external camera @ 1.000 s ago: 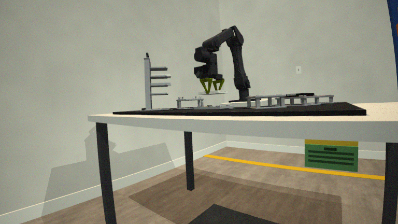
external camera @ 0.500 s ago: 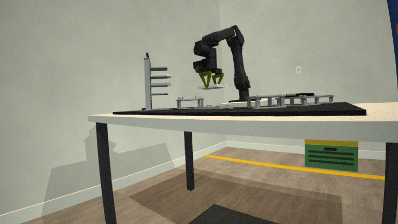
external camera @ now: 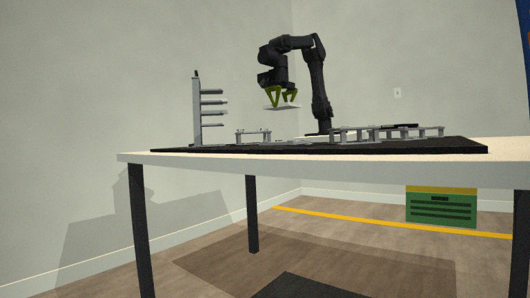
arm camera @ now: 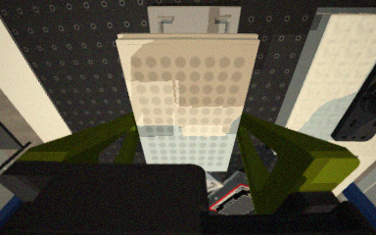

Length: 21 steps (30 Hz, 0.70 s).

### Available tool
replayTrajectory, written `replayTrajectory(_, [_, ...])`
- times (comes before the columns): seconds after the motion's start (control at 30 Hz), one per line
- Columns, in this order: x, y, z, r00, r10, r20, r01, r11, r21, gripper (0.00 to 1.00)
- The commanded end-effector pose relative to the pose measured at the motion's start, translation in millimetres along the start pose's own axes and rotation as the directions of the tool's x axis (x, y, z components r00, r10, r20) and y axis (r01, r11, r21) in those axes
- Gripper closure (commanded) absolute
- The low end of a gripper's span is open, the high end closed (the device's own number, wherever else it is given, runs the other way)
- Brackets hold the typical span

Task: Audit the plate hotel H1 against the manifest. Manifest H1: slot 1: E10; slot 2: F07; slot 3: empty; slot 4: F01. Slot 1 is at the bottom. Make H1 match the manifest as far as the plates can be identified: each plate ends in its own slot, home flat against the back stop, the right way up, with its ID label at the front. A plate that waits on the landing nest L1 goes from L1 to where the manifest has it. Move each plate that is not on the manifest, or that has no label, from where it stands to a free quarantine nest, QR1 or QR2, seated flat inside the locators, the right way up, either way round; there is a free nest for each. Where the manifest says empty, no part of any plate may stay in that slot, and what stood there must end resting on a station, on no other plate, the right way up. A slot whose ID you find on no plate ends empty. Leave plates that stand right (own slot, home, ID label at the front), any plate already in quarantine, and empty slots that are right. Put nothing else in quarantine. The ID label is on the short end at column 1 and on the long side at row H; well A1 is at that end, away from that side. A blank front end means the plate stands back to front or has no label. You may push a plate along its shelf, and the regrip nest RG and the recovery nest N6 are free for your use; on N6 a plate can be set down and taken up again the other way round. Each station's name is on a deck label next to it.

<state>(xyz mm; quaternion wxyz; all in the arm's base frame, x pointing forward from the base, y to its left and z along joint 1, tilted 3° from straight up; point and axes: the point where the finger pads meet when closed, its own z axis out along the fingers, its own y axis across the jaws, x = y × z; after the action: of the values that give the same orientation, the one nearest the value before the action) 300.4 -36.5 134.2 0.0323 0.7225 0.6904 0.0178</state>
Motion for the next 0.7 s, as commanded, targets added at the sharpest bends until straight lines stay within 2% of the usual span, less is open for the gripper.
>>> replayTrajectory(0.0, [0.3,-4.1,-11.1,1.000,0.000,-0.001,0.000,1.000,0.011,0.14])
replayTrajectory(0.13, [0.3,-3.9,-21.8,1.000,0.000,-0.001,0.000,1.000,0.012,0.14])
replayTrajectory(0.2, [0.3,-3.9,-21.8,1.000,0.000,-0.001,0.000,1.000,0.012,0.14])
replayTrajectory(0.67, [0.3,-3.5,-59.1,1.000,0.000,-0.001,0.000,1.000,0.012,0.14])
